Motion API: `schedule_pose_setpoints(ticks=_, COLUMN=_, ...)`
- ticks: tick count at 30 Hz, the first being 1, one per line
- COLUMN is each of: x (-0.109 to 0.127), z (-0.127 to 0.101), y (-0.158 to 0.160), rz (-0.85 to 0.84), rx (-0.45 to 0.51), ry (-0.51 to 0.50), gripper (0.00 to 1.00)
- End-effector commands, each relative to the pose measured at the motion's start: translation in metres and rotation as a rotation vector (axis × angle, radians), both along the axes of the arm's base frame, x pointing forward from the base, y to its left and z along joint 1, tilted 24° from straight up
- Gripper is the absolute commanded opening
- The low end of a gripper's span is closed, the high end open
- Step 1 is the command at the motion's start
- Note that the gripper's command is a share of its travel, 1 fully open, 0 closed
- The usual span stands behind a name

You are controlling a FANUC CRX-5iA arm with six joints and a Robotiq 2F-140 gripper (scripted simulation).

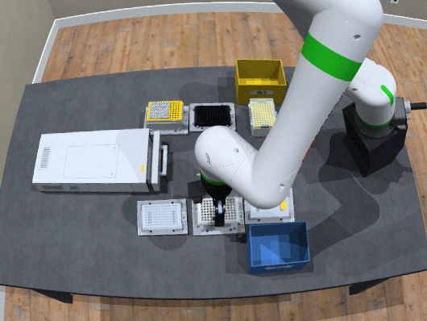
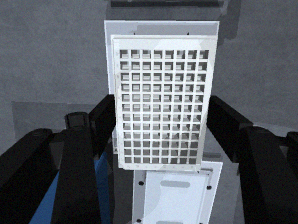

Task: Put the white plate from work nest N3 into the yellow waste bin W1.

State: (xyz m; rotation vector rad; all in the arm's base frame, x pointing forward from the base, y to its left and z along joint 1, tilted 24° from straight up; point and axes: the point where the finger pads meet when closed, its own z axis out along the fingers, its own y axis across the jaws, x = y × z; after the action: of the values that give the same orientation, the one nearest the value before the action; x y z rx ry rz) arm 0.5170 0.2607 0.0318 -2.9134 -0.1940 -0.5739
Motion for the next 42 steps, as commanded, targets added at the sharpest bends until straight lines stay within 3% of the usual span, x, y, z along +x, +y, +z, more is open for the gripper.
schedule_pose_setpoints(ticks=1, x=-0.001, z=0.004, y=0.0, rz=0.0, rx=0.001, ry=-0.001, gripper=0.1)
schedule_pose_setpoints(ticks=42, x=-0.018, z=0.048, y=-0.009, rz=0.0, rx=0.001, ry=-0.001, gripper=0.1)
